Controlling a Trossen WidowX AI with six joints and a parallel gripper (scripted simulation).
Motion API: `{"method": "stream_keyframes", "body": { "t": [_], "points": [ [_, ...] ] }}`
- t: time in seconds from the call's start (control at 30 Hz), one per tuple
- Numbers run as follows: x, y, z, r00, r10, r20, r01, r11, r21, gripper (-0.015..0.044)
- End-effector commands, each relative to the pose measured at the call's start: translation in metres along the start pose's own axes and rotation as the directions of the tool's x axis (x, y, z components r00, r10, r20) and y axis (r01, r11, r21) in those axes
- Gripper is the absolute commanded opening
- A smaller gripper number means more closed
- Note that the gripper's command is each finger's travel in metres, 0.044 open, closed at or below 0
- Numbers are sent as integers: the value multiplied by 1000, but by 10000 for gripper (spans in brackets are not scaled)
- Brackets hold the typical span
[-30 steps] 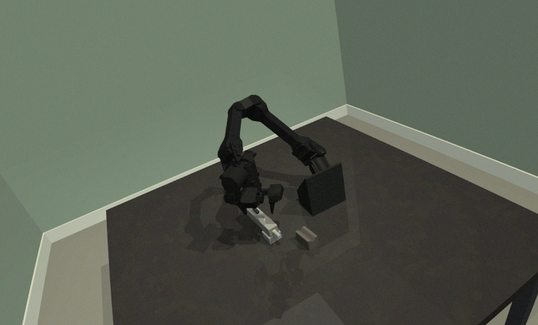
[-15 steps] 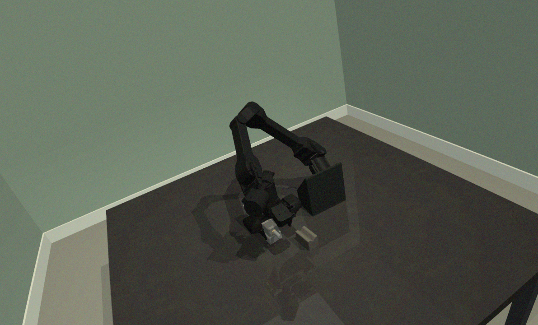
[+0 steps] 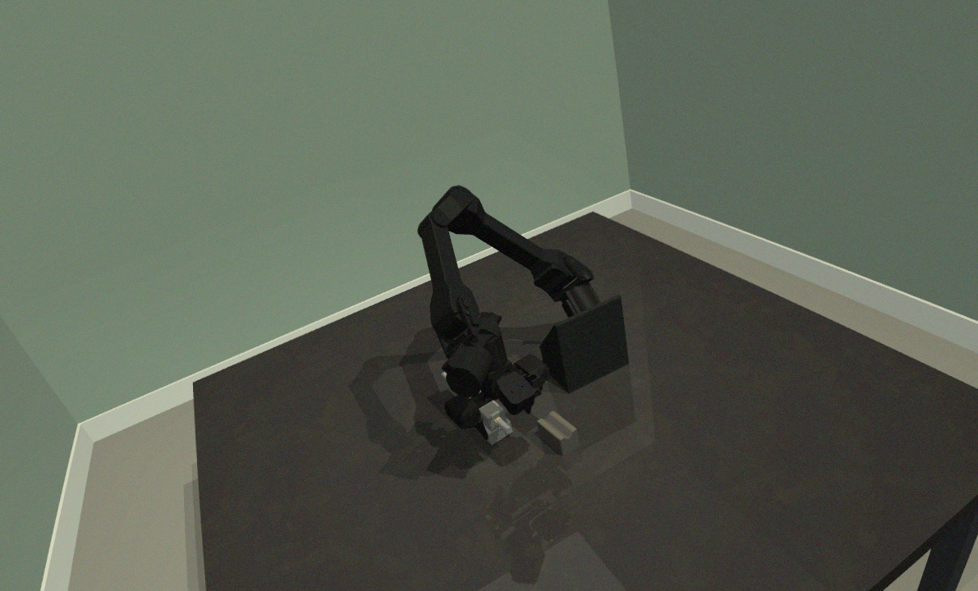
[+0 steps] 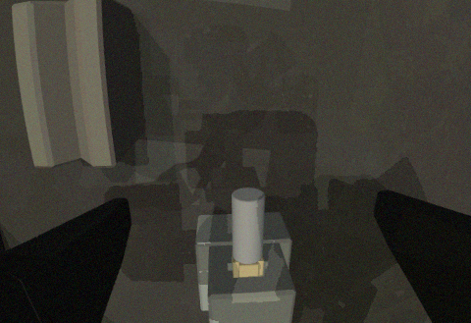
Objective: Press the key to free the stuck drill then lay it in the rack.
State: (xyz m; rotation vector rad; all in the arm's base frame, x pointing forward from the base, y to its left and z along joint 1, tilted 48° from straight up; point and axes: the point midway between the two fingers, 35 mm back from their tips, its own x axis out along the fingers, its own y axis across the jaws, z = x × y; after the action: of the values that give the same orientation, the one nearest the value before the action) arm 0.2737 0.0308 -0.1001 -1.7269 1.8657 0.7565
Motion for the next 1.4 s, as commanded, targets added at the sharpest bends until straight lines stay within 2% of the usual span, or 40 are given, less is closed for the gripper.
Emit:
{"method": "stream_keyframes", "body": {
  "t": [0.0,1.13,1.37],
  "points": [
    [3,1,0,1000,4,3,-4,1000,-7,440],
    [51,2,-14,1000,5,-1,-5,1000,-7,440],
    [48,0,-13,1000,4,6,-4,1000,1,256]
  ]
}}
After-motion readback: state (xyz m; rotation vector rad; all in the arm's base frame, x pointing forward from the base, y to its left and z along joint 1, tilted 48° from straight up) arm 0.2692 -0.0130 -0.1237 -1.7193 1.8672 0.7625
